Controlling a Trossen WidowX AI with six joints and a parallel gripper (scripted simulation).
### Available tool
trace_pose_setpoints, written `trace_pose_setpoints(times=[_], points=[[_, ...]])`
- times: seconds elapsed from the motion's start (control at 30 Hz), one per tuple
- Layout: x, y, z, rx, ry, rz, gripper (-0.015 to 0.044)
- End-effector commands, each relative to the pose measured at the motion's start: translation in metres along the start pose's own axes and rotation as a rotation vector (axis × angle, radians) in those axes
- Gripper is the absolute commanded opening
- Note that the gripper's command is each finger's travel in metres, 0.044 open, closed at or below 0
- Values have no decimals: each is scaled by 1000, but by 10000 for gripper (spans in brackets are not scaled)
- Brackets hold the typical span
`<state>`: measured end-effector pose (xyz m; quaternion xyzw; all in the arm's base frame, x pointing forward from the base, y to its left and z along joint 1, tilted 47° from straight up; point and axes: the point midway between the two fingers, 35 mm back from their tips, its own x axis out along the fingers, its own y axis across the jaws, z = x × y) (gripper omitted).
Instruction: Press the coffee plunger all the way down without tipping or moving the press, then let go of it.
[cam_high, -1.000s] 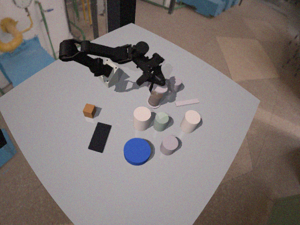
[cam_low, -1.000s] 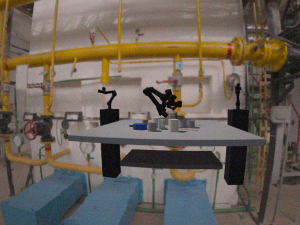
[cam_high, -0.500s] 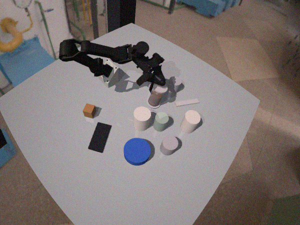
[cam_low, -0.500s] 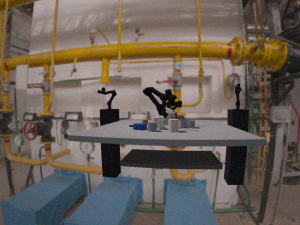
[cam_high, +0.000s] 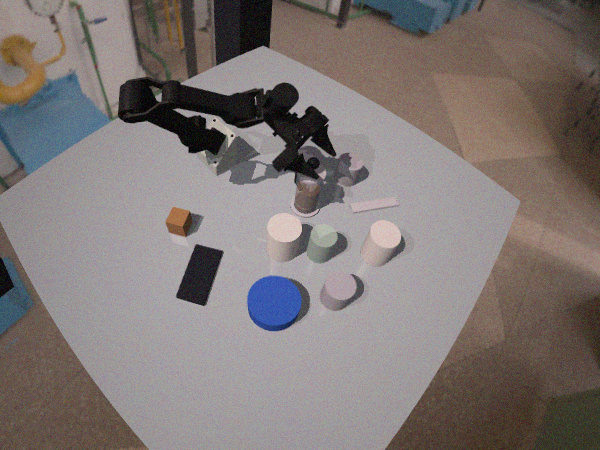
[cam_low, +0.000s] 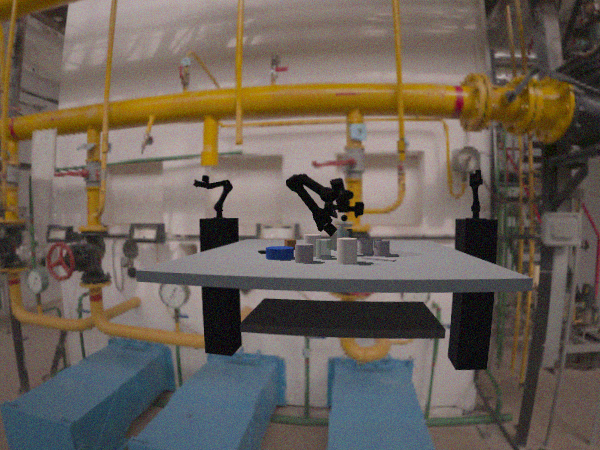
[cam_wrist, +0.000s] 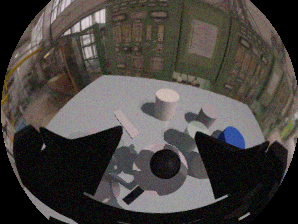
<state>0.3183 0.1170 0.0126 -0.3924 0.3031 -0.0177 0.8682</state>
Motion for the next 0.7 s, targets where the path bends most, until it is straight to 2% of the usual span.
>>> trace_pose_setpoints(times=[0.0, 0.23, 0.67], points=[[-6, 1, 9, 6, -1, 5, 440], [-60, -5, 55, 1, 10, -4, 440], [-62, -5, 55, 1, 10, -4, 440]])
